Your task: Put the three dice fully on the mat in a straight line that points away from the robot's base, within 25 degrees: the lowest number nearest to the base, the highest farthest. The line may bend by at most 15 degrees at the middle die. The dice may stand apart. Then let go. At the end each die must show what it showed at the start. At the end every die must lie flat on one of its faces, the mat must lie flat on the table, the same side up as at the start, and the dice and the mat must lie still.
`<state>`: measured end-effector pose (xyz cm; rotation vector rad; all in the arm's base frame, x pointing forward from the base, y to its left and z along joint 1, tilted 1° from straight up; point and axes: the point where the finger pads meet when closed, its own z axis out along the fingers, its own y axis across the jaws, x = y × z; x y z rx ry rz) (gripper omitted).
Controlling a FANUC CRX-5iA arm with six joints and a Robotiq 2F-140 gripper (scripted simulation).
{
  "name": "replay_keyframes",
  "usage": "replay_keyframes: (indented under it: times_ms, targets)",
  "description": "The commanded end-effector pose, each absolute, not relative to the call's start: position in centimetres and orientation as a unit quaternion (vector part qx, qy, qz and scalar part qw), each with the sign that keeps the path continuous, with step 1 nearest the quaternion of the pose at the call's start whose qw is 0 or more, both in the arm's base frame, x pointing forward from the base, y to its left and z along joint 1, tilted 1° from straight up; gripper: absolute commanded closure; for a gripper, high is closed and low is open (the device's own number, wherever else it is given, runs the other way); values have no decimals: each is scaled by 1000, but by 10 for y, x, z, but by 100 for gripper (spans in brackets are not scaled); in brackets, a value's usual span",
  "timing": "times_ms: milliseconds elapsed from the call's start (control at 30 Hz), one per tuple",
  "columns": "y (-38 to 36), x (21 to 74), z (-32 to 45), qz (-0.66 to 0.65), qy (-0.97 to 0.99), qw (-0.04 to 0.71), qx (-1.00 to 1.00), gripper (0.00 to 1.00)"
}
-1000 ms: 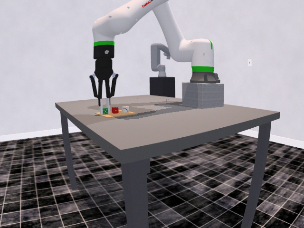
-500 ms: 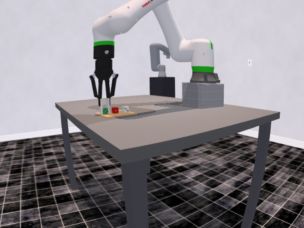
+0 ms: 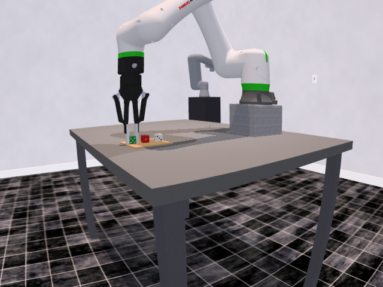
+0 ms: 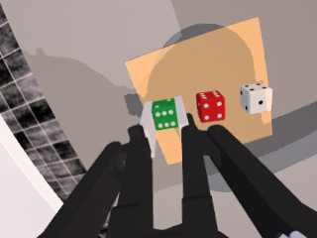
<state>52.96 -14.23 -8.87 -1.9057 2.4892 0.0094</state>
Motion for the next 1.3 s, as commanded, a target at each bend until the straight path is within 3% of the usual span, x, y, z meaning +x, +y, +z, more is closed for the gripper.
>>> replay_keyframes:
  times_ms: [0, 200, 633, 1267]
  targets:
    - [-142, 530, -89, 3, 794, 3, -608, 87]
    - [-142, 530, -89, 3, 794, 3, -608, 87]
    - [-142, 530, -89, 3, 794, 3, -608, 75]
    - [-143, 530, -75, 3, 794, 3, -608, 75]
